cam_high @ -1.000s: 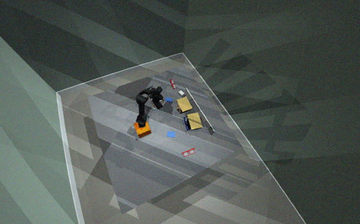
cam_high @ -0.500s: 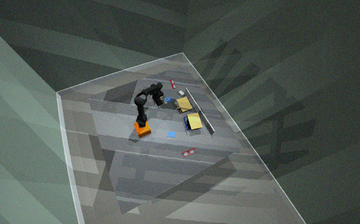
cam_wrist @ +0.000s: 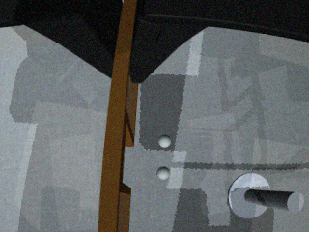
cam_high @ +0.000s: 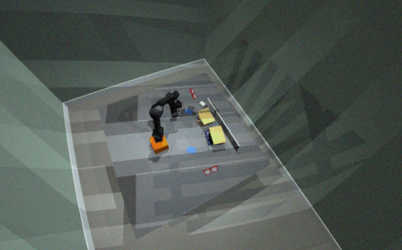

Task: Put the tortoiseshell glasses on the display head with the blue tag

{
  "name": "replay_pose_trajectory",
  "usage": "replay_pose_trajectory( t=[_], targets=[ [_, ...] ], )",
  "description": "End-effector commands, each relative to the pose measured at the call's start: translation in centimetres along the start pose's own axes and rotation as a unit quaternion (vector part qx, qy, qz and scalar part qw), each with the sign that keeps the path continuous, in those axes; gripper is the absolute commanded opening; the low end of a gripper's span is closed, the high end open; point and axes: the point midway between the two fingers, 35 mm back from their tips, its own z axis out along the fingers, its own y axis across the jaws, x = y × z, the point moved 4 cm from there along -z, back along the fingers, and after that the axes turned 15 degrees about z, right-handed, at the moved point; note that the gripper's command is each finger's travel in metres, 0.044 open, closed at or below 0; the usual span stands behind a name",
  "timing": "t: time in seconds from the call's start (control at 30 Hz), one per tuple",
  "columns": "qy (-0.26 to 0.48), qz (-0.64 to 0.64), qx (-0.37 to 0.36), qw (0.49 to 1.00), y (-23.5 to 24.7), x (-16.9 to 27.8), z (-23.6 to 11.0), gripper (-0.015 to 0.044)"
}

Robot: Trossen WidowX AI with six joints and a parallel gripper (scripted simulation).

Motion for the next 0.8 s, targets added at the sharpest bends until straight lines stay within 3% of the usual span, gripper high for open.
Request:
replay_pose_trajectory(
  t=[0.0, 0.77],
  targets=[
    [-0.020, 0.062, 0.001, 0.998, 0.2, 0.2, -0.3, 0.0000],
    [-0.110, 0.388, -0.045, 0.914, 1.4, 1.5, -1.9, 0.0000]
  ],
)
